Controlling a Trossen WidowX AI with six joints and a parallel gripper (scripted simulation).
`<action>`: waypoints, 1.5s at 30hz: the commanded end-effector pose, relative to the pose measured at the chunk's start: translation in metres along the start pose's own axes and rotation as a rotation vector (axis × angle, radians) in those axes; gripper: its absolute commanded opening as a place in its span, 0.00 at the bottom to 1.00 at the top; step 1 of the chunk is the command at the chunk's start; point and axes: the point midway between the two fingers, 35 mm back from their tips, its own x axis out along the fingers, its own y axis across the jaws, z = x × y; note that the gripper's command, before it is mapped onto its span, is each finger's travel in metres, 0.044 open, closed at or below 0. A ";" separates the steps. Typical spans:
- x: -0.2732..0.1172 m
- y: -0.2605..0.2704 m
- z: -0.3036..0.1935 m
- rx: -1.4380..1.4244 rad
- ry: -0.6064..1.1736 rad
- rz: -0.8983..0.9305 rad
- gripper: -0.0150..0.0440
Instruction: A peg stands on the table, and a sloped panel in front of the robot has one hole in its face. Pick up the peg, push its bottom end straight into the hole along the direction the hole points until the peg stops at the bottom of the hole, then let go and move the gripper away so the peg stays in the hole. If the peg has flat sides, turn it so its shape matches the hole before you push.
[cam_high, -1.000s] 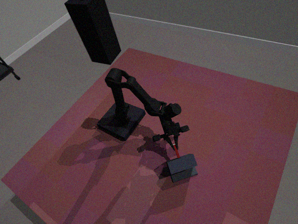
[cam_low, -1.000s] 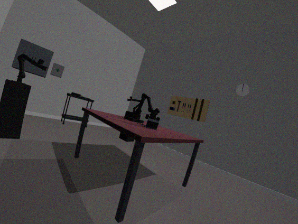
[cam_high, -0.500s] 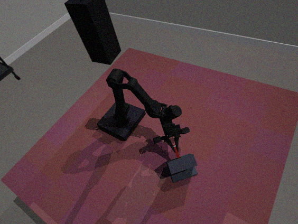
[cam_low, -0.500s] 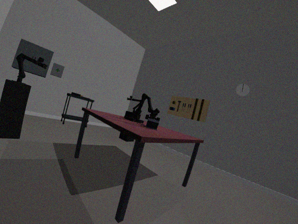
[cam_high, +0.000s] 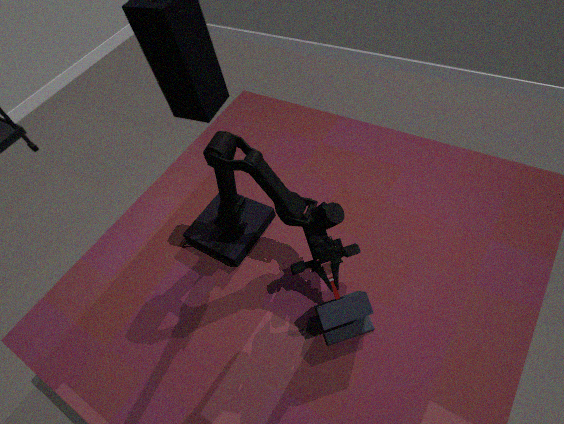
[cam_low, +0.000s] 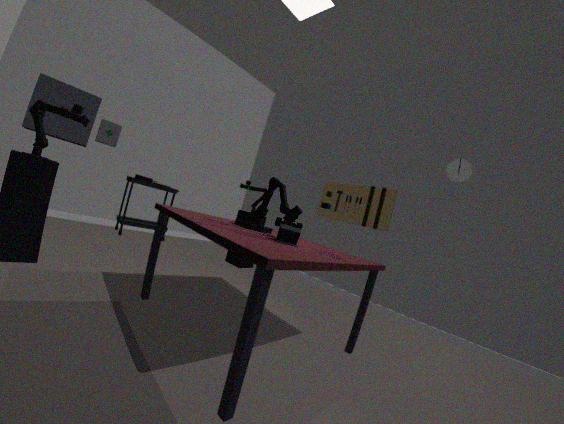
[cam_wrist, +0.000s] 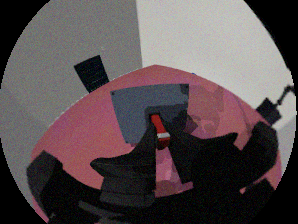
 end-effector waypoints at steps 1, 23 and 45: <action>0.002 0.002 0.002 0.001 -0.004 0.005 0.25; 0.004 0.001 0.000 -0.001 0.001 -0.001 0.39; -0.012 0.004 0.000 0.001 0.006 0.000 1.00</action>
